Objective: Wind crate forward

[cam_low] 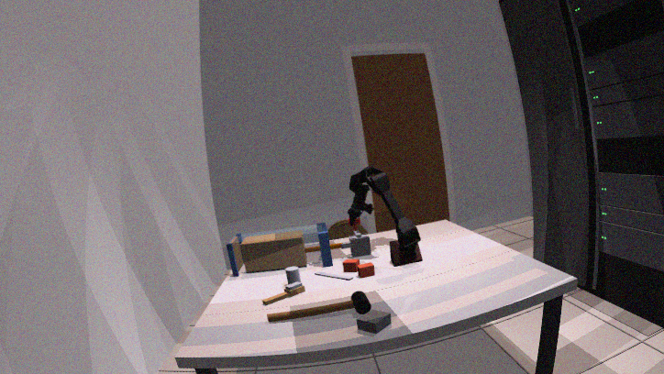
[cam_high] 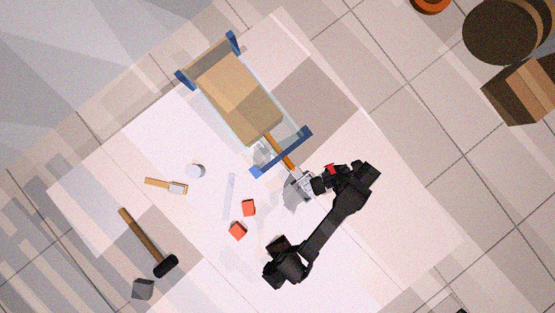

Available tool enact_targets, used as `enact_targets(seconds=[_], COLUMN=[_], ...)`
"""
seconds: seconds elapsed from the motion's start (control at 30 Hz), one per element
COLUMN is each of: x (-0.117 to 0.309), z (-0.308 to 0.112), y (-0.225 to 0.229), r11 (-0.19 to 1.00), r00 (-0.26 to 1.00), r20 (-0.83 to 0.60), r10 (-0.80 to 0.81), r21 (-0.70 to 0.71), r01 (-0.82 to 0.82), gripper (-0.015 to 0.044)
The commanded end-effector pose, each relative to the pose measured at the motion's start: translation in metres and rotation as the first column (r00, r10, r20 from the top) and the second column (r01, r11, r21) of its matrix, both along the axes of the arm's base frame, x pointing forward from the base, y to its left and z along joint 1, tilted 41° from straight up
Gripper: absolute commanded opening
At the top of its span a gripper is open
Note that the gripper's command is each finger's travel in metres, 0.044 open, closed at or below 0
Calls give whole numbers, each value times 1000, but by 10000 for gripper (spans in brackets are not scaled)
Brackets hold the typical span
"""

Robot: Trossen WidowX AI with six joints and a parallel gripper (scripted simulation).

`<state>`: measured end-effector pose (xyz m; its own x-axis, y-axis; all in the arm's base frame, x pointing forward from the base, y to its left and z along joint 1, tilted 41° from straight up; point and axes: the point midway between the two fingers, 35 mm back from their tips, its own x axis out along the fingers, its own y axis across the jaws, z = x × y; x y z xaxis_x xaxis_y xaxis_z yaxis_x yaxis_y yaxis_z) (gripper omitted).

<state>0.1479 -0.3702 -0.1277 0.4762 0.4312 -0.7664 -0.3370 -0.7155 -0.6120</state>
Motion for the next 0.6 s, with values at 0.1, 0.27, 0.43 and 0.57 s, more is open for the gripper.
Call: enact_targets(seconds=[0.1,0.27,0.43,0.57], x=[30,30,35,40], z=[4,4,5,7], y=[4,4,4,6], r11=[1000,1000,1000,1000], r00=[998,998,998,998], r20=[55,55,56,56], r10=[28,28,28,28], r21=[-9,-9,-9,-9], r01=[-28,-28,-28,-28], gripper=[0,0,0,0])
